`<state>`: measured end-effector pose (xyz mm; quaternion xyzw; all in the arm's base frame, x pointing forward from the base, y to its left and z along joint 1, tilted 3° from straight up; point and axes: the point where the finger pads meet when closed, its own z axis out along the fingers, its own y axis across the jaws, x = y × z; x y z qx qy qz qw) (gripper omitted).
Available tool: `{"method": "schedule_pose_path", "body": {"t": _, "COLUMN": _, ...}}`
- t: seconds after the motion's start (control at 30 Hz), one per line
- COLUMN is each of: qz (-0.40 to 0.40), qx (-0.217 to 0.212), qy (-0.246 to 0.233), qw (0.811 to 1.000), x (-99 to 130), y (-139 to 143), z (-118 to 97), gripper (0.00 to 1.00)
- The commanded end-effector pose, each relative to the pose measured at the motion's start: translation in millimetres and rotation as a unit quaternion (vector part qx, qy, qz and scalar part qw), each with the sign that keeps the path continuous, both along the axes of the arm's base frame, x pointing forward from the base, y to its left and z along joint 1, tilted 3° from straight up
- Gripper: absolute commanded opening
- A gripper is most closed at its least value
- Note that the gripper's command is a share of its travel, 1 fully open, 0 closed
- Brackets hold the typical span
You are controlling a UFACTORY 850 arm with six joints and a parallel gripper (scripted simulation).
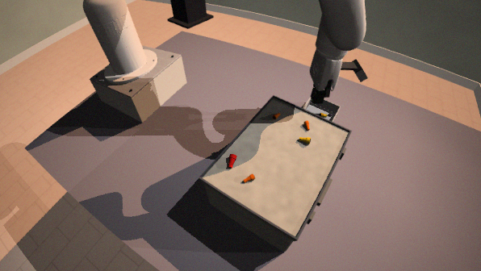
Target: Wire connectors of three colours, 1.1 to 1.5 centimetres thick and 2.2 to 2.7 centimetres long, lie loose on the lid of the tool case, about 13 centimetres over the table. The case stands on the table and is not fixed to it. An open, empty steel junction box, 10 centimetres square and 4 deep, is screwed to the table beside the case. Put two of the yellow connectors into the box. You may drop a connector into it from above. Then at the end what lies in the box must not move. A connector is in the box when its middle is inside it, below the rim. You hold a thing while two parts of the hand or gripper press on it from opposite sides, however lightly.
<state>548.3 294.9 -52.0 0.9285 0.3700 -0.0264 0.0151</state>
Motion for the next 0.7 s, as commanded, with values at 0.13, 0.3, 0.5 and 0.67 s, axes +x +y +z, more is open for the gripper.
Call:
{"method": "schedule_pose_path", "body": {"t": 0.13, "qz": 0.000, "qx": 0.001, "qy": -0.001, "qw": 1.000, "x": 2, "y": 0, "z": -47, "gripper": 0.02}}
{"method": "schedule_pose_path", "body": {"t": 0.3, "qz": 0.000, "qx": 0.001, "qy": -0.001, "qw": 1.000, "x": 1, "y": -1, "z": -60, "gripper": 0.02}}
{"method": "schedule_pose_path", "body": {"t": 0.5, "qz": 0.000, "qx": 0.001, "qy": -0.001, "qw": 1.000, "x": 1, "y": -1, "z": -63, "gripper": 0.02}}
{"method": "schedule_pose_path", "body": {"t": 0.67, "qz": 0.000, "qx": 0.001, "qy": -0.001, "qw": 1.000, "x": 1, "y": -1, "z": -63, "gripper": 0.02}}
